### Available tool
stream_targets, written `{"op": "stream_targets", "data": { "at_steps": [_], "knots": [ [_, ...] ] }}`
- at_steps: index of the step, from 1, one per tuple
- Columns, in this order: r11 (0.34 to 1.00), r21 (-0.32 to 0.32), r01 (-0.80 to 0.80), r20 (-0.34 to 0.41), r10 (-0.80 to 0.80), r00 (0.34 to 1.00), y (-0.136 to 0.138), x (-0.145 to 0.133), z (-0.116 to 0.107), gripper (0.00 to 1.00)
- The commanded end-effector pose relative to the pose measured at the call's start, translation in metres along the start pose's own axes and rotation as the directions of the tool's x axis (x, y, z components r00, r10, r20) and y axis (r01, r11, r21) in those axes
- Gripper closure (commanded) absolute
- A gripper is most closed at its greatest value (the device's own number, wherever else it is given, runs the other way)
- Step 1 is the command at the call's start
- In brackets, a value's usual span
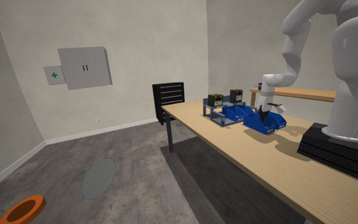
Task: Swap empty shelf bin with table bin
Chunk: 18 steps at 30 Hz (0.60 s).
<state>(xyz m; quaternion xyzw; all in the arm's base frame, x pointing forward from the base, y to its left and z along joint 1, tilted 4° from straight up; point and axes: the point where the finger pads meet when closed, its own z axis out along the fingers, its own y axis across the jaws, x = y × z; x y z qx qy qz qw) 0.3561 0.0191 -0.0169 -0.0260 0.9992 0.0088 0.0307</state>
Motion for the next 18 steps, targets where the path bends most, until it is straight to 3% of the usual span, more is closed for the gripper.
{"op": "stream_targets", "data": {
  "at_steps": [1,11,12,18],
  "knots": [
    [1.0,0.0,0.0,0.003,0.0,1.0,0.0,-0.0013,-0.0004,0.74],
    [1.0,0.0,0.0,0.003,0.0,1.0,0.0,-0.0013,-0.0004,0.74],
    [1.0,0.0,0.0,0.003,0.0,1.0,0.0,-0.0013,-0.0004,1.0],
    [1.0,0.0,0.0,0.003,0.0,1.0,0.0,-0.0013,-0.0004,1.0]
  ]
}}
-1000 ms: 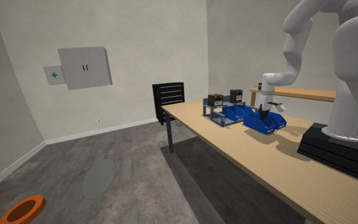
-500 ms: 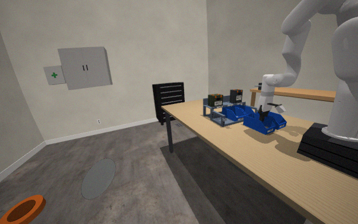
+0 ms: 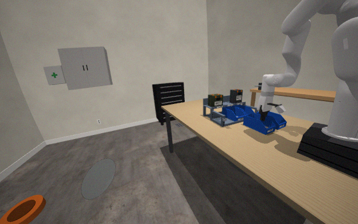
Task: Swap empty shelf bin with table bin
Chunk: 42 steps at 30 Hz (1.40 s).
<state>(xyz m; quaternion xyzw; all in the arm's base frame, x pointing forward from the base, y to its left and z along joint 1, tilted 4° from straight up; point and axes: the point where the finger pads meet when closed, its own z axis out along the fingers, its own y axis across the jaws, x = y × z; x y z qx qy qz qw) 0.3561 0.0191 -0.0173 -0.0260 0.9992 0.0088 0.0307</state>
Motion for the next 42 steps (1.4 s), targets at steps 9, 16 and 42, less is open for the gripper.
{"op": "stream_targets", "data": {
  "at_steps": [9,16,42],
  "knots": [
    [1.0,0.0,0.0,0.003,0.0,1.0,0.0,-0.001,-0.001,1.0],
    [1.0,0.0,0.0,0.003,0.0,1.0,0.0,-0.001,-0.001,1.0],
    [1.0,0.0,0.0,0.003,0.0,1.0,0.0,-0.001,-0.032,1.0]
  ]
}}
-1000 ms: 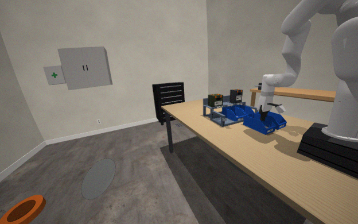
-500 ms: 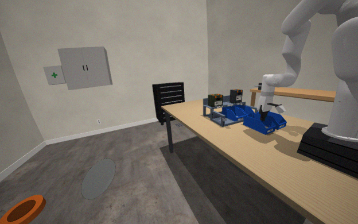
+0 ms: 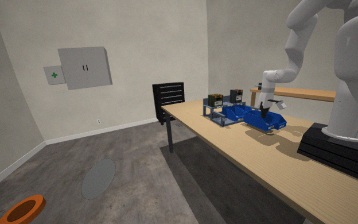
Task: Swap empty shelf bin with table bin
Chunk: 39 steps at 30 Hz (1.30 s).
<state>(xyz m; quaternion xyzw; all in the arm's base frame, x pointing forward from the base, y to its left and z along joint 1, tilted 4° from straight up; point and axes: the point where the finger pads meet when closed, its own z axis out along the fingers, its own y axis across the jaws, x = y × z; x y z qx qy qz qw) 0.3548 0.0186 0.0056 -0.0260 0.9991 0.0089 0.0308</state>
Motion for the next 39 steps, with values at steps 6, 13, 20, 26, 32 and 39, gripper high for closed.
{"op": "stream_targets", "data": {
  "at_steps": [6,13,20,26,32,39],
  "knots": [
    [1.0,0.0,0.0,0.003,0.0,1.0,0.0,-0.001,-0.011,1.0],
    [1.0,0.0,0.0,0.003,0.0,1.0,0.0,-0.001,-0.011,1.0],
    [1.0,0.0,0.0,0.003,0.0,1.0,0.006,-0.001,-0.011,1.0],
    [1.0,0.0,0.0,0.003,0.0,1.0,0.035,0.001,-0.01,1.0],
    [1.0,0.0,0.001,0.003,-0.001,1.0,0.079,0.005,-0.009,1.0],
    [1.0,0.0,0.001,0.003,-0.001,1.0,0.126,0.008,-0.008,1.0]
  ]
}}
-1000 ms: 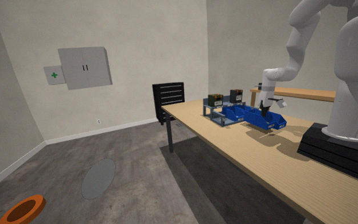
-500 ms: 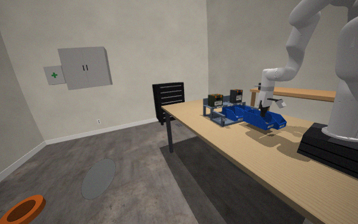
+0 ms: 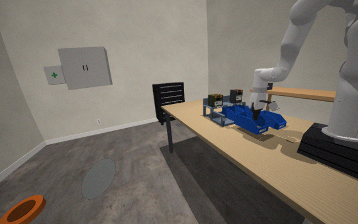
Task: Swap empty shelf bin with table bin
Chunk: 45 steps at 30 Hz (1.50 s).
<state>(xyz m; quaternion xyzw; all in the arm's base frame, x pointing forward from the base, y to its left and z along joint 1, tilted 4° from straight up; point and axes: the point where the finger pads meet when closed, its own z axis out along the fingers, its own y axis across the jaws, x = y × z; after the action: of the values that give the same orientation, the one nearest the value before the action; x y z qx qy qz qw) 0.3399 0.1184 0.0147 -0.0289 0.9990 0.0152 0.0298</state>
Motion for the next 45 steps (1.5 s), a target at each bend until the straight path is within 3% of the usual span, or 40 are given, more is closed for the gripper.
{"op": "stream_targets", "data": {
  "at_steps": [1,18,31,45],
  "knots": [
    [1.0,0.013,-0.005,0.005,0.005,1.0,0.029,-0.001,0.001,1.0],
    [1.0,0.013,-0.005,0.005,0.004,1.0,0.033,-0.001,0.001,1.0],
    [1.0,0.013,-0.005,0.005,0.004,1.0,0.033,-0.04,0.001,1.0],
    [1.0,0.013,-0.005,0.004,0.004,1.0,0.033,-0.04,0.001,1.0]
  ]
}}
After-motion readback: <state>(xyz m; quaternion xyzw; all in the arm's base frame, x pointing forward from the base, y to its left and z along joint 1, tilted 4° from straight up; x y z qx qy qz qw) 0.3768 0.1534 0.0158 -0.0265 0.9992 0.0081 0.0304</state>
